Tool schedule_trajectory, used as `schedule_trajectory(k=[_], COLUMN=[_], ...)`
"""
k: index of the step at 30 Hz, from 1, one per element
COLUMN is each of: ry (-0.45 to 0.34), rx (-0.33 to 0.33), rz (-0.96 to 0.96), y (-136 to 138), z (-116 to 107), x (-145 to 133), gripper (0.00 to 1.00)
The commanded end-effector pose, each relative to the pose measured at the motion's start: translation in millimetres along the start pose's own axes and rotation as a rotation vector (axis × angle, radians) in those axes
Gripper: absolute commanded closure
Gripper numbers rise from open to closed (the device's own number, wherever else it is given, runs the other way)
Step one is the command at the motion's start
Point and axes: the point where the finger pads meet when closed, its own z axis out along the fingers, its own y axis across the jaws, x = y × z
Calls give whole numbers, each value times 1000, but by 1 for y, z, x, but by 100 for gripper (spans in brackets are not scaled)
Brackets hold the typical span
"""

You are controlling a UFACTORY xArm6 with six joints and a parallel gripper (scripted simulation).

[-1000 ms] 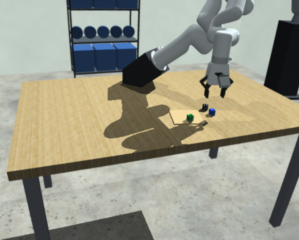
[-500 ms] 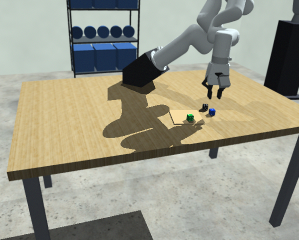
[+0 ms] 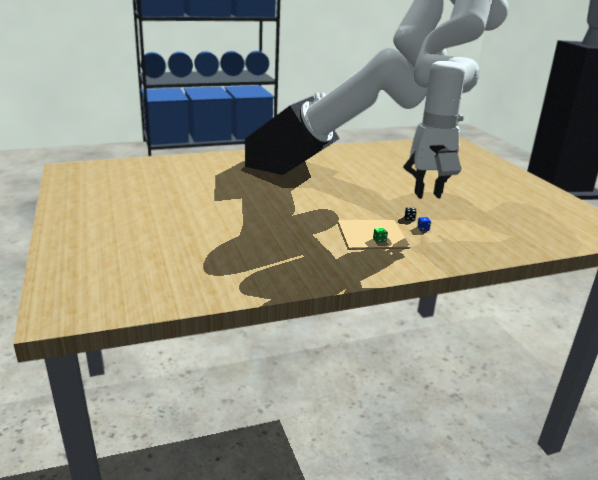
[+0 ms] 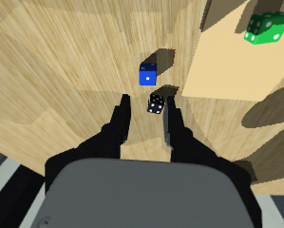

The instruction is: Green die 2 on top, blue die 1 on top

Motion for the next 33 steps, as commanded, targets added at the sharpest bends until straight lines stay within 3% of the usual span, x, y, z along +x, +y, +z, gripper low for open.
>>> schedule_trajectory(k=[1,33], ry=[2,2], rx=[0,0], rz=[-1,-1], y=[0,-1], z=[-1,21], x=[1,1], gripper=[58,58])
